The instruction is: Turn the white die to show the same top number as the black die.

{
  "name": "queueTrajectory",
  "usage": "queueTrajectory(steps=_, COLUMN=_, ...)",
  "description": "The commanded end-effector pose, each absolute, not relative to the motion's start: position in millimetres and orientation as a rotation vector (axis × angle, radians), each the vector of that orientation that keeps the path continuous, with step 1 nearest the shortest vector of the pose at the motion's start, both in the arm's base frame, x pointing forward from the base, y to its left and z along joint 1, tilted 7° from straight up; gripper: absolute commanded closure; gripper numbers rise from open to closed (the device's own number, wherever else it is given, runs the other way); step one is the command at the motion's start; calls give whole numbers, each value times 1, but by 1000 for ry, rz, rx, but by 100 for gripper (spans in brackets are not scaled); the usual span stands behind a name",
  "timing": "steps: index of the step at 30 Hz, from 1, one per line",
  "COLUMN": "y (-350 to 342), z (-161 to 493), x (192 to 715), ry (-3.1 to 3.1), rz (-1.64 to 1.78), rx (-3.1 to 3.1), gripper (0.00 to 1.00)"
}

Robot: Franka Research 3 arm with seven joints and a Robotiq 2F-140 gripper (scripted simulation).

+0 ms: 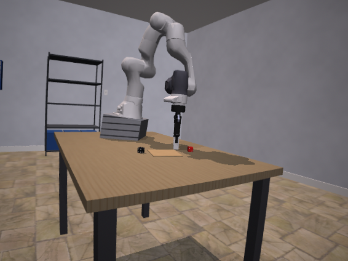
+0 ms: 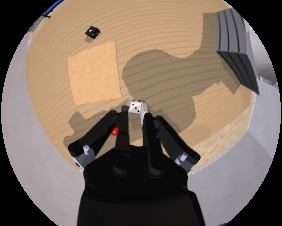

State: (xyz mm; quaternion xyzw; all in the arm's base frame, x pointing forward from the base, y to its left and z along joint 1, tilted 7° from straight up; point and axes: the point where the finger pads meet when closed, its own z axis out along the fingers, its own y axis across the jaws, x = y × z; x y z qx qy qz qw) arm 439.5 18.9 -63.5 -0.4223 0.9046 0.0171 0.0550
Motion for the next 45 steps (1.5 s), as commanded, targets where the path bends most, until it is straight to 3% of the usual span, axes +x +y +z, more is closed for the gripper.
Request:
queueTrajectory(steps=1, y=19, z=-64, x=440, ry=2743, rz=51, rx=-1287, gripper=87)
queueTrajectory(steps=15, y=19, z=-60, x=440, ry=2743, rz=50, rx=-1287, gripper=87)
queueTrajectory(steps=27, y=13, z=14, x=434, ry=2743, rz=51, rx=-1287, gripper=87)
queueTrajectory(steps=45, y=10, z=35, x=433, ry=2748, rz=51, rx=-1277, gripper=87)
